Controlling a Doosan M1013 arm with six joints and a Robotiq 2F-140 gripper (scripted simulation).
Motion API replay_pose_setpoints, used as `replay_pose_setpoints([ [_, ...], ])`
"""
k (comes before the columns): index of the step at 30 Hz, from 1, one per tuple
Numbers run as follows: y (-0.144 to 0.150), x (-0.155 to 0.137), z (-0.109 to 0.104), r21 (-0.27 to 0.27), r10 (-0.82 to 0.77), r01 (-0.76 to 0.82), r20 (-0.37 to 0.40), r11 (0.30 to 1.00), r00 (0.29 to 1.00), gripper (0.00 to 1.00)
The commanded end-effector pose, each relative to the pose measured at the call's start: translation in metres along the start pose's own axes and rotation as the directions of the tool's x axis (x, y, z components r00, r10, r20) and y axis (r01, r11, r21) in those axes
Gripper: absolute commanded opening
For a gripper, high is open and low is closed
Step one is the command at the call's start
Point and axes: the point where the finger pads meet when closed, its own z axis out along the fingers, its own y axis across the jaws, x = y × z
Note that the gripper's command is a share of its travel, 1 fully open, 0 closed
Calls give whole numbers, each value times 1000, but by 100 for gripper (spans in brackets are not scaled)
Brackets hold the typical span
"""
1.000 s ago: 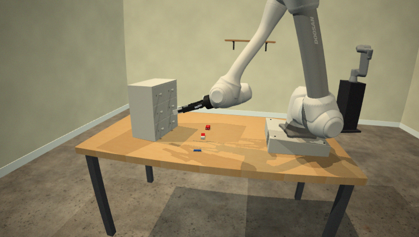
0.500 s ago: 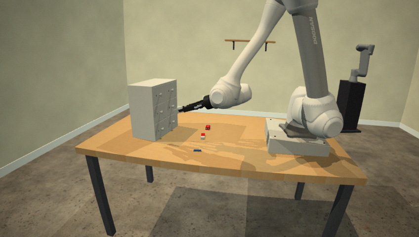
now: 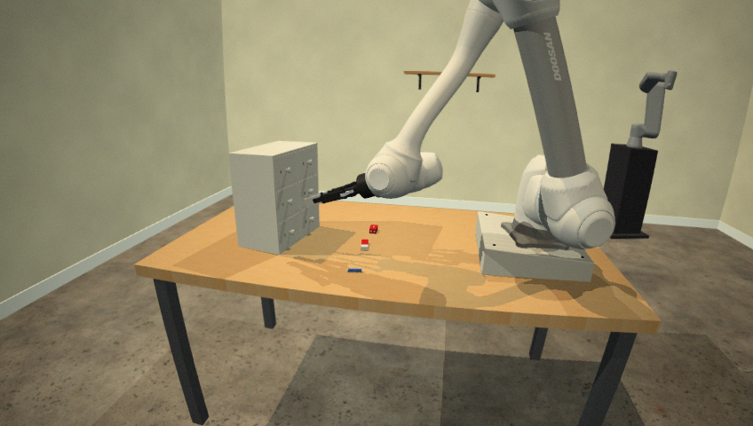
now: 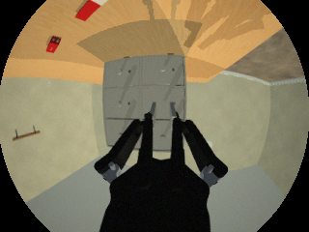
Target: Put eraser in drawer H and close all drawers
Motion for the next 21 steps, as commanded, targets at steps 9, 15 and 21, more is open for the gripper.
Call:
replay_pose_setpoints([
  [9,0,-2,28,0,0,0,0,1000,1000,20],
  [15,0,-2,37,0,0,0,0,1000,1000,20],
  [21,0,-2,38,0,0,0,0,1000,1000,20],
])
